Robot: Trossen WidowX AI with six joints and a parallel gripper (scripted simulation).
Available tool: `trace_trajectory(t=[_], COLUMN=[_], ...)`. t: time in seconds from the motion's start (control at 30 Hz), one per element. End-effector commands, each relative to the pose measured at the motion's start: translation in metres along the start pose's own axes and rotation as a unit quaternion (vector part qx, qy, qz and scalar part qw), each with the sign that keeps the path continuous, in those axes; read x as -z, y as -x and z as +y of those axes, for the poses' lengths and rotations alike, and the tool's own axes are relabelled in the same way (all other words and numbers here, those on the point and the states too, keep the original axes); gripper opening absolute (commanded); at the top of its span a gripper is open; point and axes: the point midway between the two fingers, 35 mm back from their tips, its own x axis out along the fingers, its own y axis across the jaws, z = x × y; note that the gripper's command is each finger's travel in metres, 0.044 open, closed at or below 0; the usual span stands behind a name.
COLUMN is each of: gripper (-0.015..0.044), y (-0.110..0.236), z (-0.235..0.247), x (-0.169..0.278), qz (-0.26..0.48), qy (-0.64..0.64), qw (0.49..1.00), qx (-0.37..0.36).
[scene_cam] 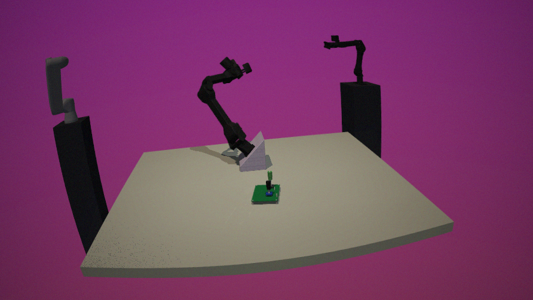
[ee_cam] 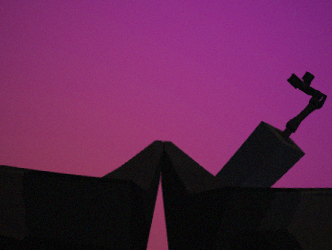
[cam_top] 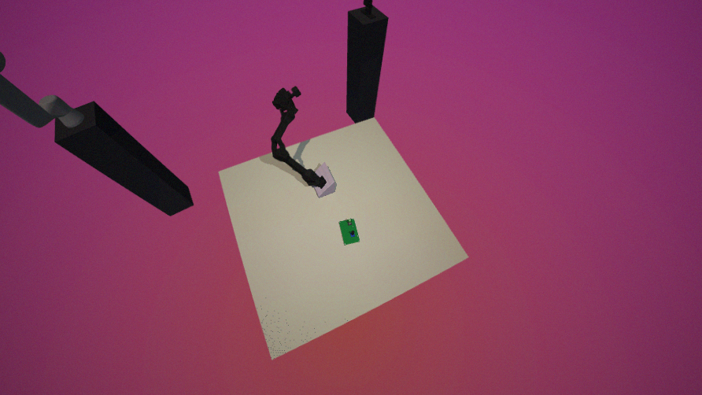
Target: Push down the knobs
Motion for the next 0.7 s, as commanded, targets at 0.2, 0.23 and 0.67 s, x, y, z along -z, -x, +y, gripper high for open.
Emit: trace_trajectory(t=[0.2,0.23,0.67], gripper=[0.0000,0.0000,0.0000], y=[0.050,0.056,0.142], z=[-0.095,-0.103,-0.197], x=[0.003,0.004,0.012], qz=[0.002,0.000,-0.023], qy=[-0.073,-0.081,-0.182], qw=[0.988,0.986,0.940], qx=[0.133,0.146,0.288])
